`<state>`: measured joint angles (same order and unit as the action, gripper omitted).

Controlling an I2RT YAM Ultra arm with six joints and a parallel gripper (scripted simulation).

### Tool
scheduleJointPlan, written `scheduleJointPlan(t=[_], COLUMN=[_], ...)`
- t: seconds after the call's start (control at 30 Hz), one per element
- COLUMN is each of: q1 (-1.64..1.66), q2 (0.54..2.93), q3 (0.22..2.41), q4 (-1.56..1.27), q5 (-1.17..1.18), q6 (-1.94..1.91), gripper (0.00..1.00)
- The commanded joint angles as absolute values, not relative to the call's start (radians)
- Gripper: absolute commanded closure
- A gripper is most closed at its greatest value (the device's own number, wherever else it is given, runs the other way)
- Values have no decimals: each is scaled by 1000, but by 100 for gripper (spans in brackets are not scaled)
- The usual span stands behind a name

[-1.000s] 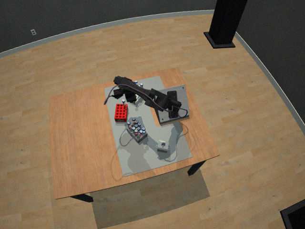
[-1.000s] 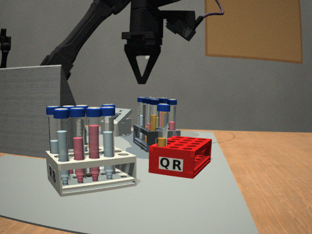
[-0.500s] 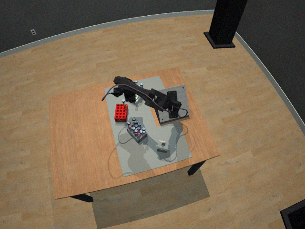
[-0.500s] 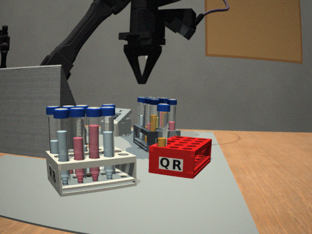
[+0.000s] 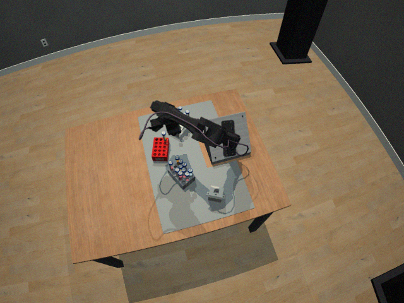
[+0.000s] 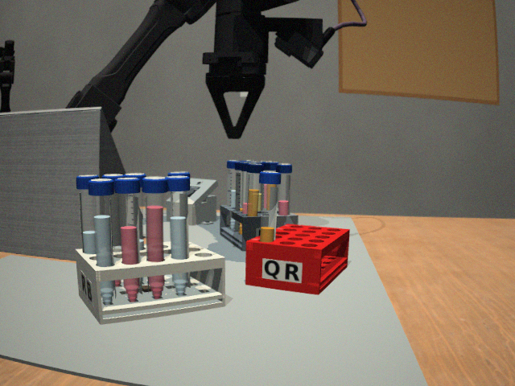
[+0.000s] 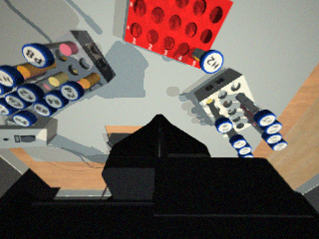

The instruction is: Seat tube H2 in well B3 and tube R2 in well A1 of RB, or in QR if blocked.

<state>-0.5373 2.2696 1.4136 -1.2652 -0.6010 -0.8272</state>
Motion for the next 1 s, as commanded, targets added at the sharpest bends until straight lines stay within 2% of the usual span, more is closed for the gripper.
scheduleJointPlan(t=[0.0, 0.97], q1=[-546, -544], q2=[2239, 2235], q3=[1411, 1407], q4=[-1256, -1257], q5=[-596, -596], q6=[-947, -1838], gripper=[100, 100])
